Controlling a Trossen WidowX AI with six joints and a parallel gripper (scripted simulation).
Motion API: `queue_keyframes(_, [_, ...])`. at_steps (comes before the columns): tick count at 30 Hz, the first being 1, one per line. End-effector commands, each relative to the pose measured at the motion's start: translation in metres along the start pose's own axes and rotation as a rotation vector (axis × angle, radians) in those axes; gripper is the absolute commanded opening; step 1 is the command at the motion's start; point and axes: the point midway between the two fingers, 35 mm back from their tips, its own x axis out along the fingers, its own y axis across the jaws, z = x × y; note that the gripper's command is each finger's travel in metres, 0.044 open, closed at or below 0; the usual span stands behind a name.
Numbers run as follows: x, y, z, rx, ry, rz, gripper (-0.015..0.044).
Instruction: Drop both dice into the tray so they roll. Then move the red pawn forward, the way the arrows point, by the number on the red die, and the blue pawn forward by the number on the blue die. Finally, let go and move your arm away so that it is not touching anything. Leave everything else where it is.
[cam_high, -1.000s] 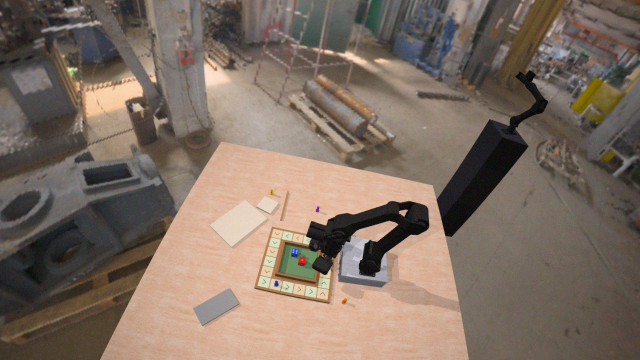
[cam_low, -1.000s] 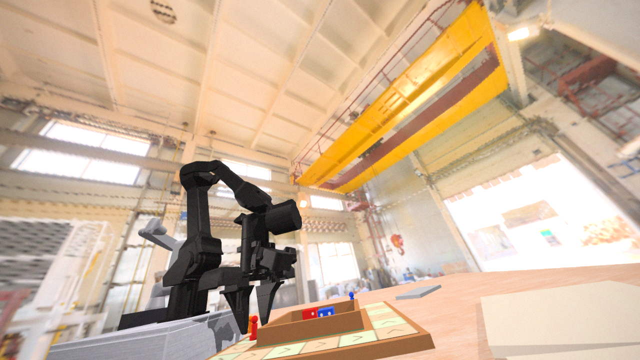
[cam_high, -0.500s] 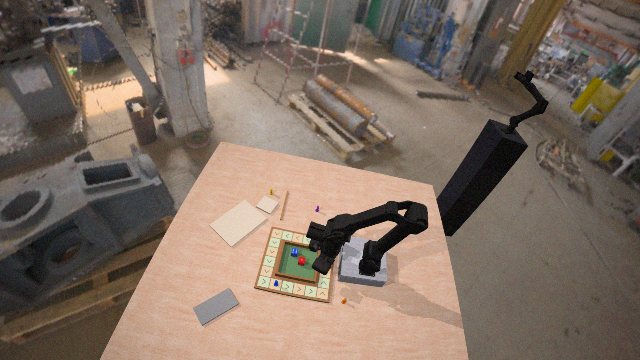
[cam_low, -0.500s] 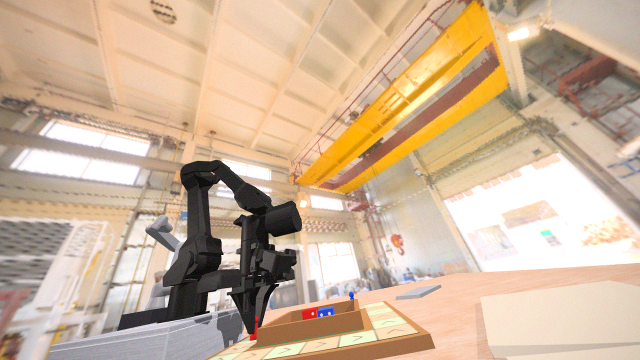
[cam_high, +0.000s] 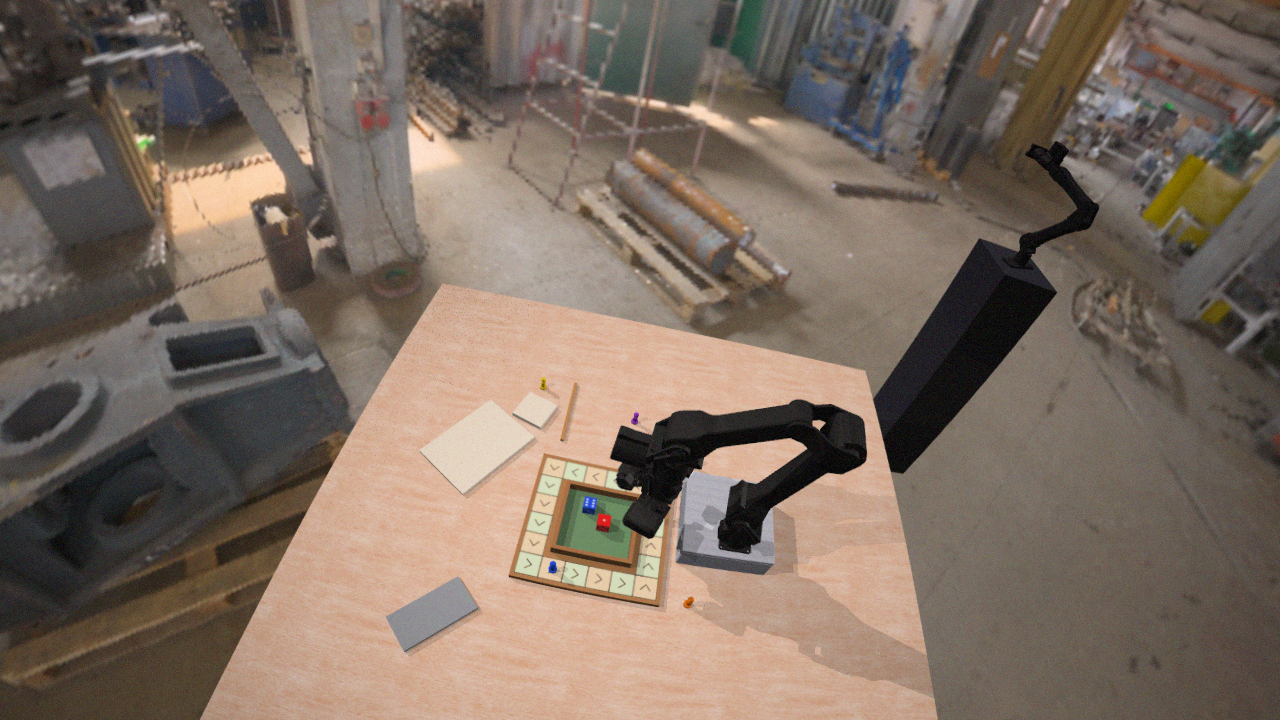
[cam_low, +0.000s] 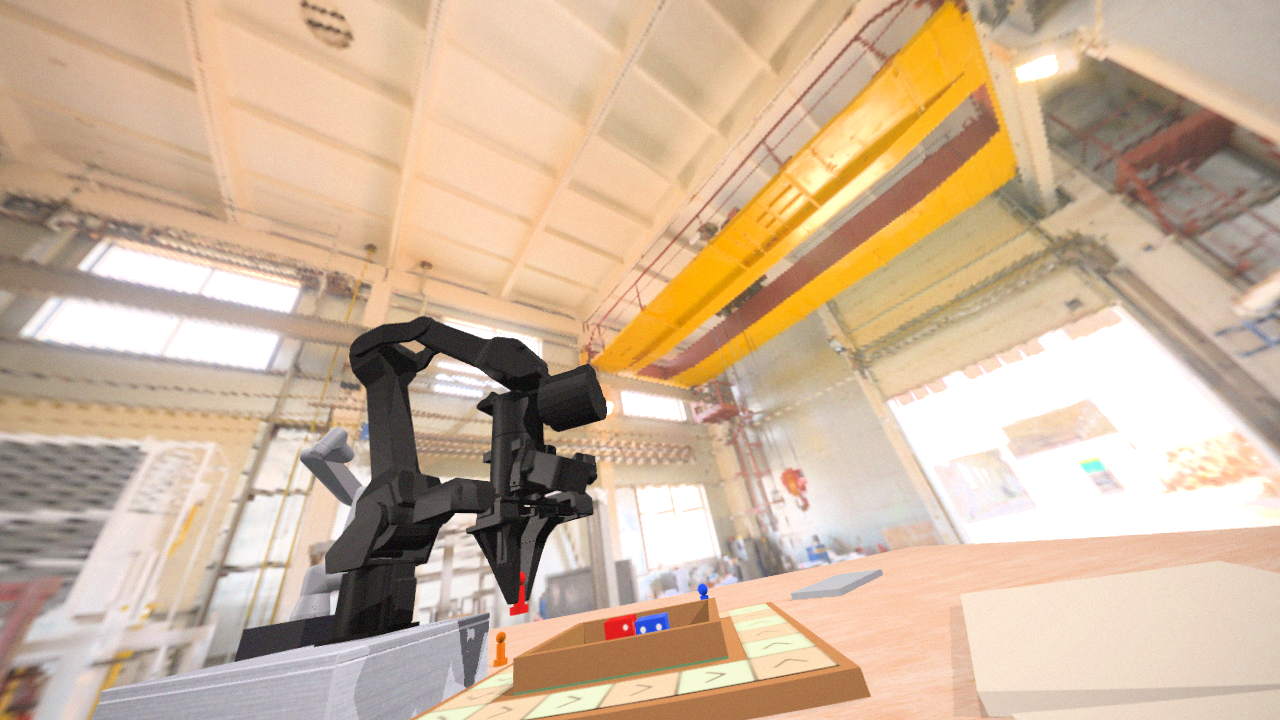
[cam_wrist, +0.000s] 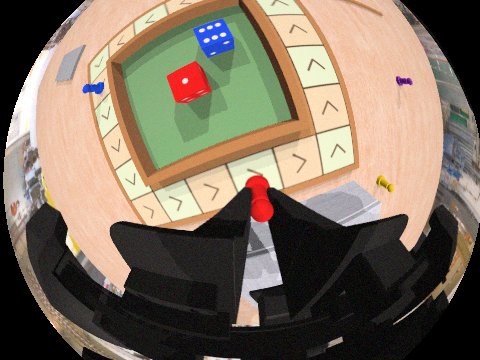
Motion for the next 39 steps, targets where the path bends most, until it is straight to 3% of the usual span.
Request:
queue_keyframes(1, [-0.023, 0.000, 0.000, 0.004, -0.003, -0.003, 0.0000])
queue_keyframes(11, [-0.077, -0.002, -0.010, 0.004, -0.002, -0.003, 0.0000])
queue_keyframes(15, [-0.081, -0.002, -0.011, 0.004, -0.002, -0.003, 0.0000])
queue_keyframes(32, [-0.007, -0.045, 0.005, 0.004, -0.003, -0.008, 0.0000])
queue_keyframes(39, [0.000, -0.047, 0.005, 0.004, -0.003, -0.008, 0.0000])
